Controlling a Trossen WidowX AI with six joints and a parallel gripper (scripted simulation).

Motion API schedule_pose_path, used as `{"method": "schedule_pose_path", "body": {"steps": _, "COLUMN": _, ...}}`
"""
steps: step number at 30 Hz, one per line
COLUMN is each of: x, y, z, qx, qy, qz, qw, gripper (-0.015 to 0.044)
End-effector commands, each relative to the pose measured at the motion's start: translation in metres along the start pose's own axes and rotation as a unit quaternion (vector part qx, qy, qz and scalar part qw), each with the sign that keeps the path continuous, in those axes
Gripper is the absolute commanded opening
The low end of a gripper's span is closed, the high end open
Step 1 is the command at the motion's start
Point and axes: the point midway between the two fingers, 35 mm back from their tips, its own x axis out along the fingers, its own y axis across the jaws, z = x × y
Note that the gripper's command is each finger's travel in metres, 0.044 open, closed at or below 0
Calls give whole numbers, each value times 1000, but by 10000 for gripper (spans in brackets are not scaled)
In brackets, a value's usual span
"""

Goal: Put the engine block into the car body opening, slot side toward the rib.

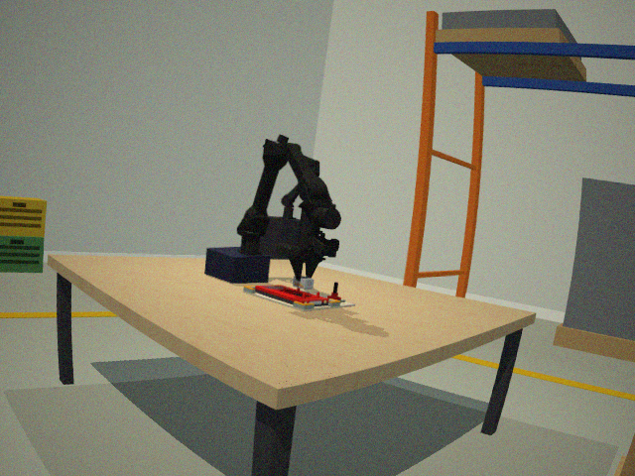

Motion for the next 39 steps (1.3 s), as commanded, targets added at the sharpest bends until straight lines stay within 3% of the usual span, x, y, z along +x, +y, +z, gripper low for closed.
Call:
{"method": "schedule_pose_path", "body": {"steps": 1, "x": 2, "y": -2, "z": -3, "qx": -21, "qy": 2, "qz": 3, "qw": 1000, "gripper": 131}}
{"method": "schedule_pose_path", "body": {"steps": 3, "x": 2, "y": -2, "z": -3, "qx": -23, "qy": 2, "qz": 3, "qw": 1000, "gripper": 160}}
{"method": "schedule_pose_path", "body": {"steps": 16, "x": 2, "y": -2, "z": -3, "qx": -51, "qy": 2, "qz": 3, "qw": 999, "gripper": 160}}
{"method": "schedule_pose_path", "body": {"steps": 30, "x": 2, "y": 0, "z": -4, "qx": 61, "qy": 2, "qz": 3, "qw": 998, "gripper": 160}}
{"method": "schedule_pose_path", "body": {"steps": 39, "x": 2, "y": 0, "z": -4, "qx": 1, "qy": 2, "qz": 3, "qw": 1000, "gripper": 160}}
